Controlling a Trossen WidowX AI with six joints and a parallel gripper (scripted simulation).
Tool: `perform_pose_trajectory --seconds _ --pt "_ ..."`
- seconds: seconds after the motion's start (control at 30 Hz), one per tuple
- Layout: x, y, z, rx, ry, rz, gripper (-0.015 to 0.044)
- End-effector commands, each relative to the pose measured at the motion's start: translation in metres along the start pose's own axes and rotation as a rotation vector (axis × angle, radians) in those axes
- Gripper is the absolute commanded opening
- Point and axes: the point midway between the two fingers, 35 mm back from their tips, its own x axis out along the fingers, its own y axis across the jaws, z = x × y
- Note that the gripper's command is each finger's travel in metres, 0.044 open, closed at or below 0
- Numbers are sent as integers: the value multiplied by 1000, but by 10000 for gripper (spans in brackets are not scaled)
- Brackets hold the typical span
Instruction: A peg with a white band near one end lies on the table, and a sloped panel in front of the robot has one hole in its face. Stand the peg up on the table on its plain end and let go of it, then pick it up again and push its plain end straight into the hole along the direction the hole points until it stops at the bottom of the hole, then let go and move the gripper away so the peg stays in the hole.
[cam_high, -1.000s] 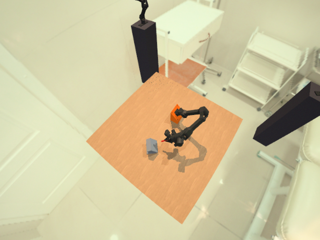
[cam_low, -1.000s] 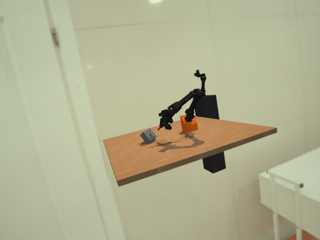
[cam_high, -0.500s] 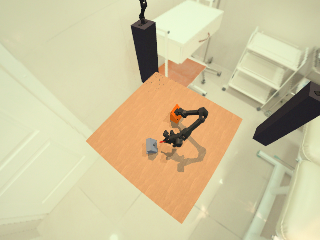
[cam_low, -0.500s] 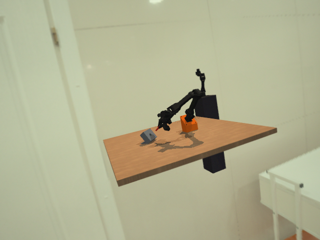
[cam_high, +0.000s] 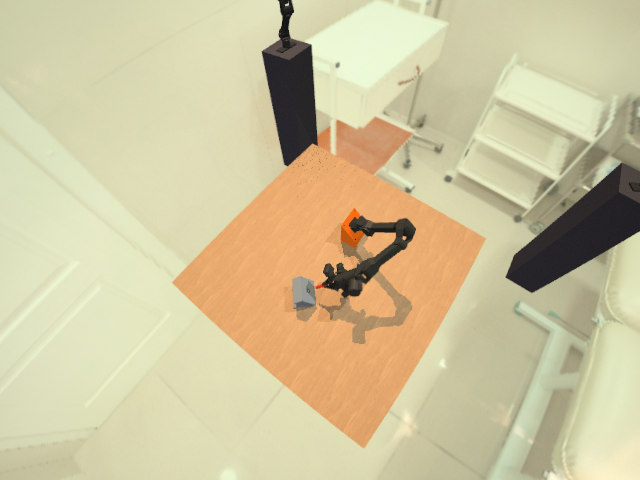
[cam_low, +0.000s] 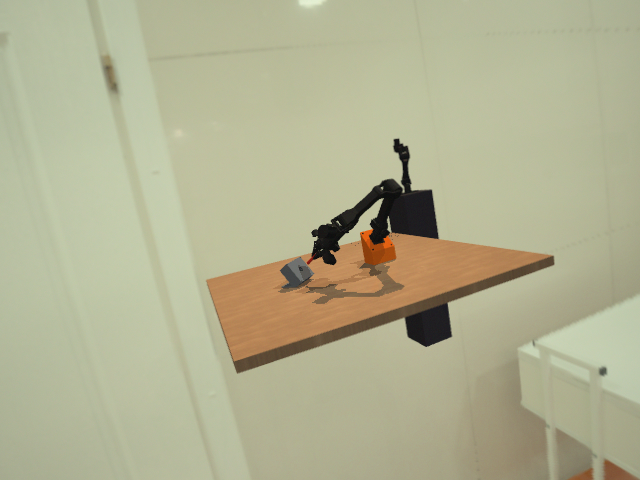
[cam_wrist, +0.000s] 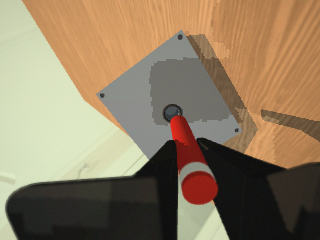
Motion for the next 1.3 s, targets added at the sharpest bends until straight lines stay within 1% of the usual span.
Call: perform_pose_trajectory --seconds 0.0,0.63,1.13,1.27 --pt "6 1 -1 -4 7 12 0" --pt "22 0 -2 -1 29 23 0" --pt "42 1 -3 -2 30 24 0" --pt "38 -1 -2 0 30 19 0"
